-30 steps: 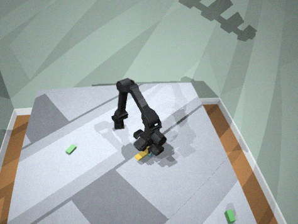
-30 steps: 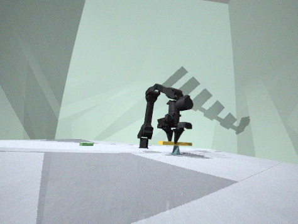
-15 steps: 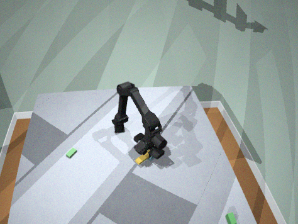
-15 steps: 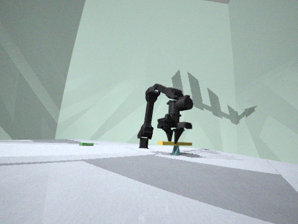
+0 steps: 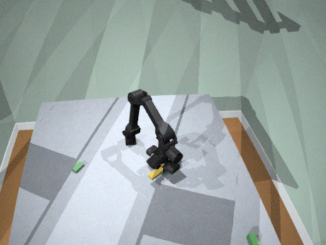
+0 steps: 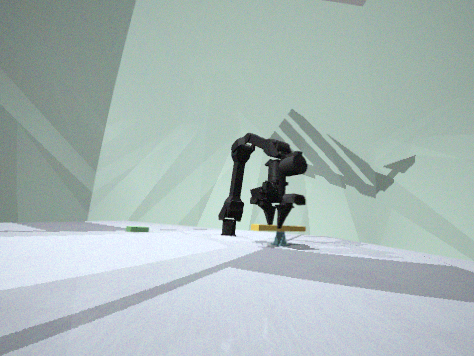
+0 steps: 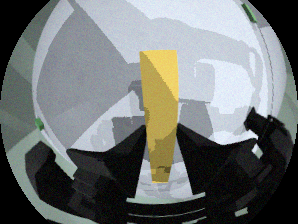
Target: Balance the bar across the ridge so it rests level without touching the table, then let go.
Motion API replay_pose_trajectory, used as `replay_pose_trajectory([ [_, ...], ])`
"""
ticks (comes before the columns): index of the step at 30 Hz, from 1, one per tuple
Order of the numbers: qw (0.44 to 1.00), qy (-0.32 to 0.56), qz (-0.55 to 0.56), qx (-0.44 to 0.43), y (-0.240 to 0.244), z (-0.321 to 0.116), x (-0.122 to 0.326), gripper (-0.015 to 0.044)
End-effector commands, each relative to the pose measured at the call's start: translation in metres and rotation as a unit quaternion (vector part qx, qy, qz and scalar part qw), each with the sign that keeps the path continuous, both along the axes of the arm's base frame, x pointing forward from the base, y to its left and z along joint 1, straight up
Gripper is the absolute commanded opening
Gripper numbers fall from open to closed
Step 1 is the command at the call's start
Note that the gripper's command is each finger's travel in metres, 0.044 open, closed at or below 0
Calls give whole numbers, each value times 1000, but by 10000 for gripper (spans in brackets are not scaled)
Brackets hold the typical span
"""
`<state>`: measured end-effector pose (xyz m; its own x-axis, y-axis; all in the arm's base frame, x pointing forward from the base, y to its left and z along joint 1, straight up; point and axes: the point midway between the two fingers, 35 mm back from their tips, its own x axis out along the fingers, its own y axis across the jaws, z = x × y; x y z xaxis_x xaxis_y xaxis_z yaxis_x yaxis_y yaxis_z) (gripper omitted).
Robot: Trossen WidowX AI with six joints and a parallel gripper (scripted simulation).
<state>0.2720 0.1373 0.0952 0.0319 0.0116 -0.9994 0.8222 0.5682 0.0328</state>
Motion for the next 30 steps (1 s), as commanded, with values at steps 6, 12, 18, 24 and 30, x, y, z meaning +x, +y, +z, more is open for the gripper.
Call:
replay_pose_trajectory([
  [6, 1000, 0, 0, 0, 0, 0, 0, 172],
  [12, 1000, 0, 0, 0, 0, 0, 0, 185],
  [18, 1000, 0, 0, 0, 0, 0, 0, 185],
  [24, 1000, 0, 0, 0, 0, 0, 0, 211],
  [30, 1000, 0, 0, 0, 0, 0, 0, 369],
])
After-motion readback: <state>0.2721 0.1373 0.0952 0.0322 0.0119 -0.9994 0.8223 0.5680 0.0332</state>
